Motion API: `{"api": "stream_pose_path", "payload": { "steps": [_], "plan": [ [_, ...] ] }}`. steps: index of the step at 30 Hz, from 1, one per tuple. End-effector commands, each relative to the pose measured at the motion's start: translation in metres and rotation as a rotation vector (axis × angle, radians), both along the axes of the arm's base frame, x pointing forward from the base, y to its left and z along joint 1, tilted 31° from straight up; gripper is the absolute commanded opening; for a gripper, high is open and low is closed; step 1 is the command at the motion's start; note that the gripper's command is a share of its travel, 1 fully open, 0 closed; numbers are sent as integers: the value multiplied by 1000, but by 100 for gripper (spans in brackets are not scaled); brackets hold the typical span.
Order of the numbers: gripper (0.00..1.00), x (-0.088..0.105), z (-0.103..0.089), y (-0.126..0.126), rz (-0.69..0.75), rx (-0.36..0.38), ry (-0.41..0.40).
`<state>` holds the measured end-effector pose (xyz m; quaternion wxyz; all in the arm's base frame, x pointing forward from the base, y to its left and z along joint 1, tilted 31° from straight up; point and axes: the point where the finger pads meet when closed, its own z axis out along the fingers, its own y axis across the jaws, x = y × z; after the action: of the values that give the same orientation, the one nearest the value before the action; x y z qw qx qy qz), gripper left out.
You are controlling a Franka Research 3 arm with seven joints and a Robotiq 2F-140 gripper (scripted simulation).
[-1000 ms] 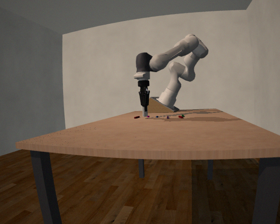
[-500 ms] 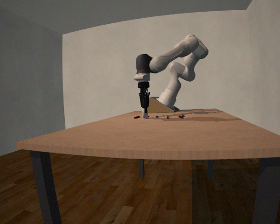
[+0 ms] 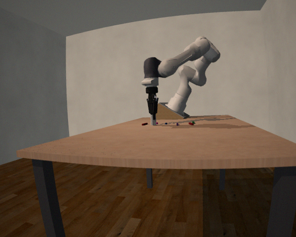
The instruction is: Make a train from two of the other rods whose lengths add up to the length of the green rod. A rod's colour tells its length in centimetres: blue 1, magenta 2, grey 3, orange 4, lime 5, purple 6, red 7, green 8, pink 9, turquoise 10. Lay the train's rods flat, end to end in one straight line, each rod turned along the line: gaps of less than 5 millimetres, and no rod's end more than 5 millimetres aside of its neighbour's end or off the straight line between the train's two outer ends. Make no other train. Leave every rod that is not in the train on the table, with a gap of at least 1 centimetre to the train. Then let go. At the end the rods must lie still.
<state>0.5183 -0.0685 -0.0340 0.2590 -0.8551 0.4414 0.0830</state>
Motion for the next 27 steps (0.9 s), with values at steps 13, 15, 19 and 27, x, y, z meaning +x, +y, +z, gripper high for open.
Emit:
{"api": "stream_pose_path", "payload": {
  "steps": [13,15,19,27],
  "plan": [
    [3,2,0,0,2,-3,-5],
    [3,2,0,0,2,-3,-5],
    [3,2,0,0,2,-3,-5],
    [5,2,0,0,2,-3,-5]
  ]
}}
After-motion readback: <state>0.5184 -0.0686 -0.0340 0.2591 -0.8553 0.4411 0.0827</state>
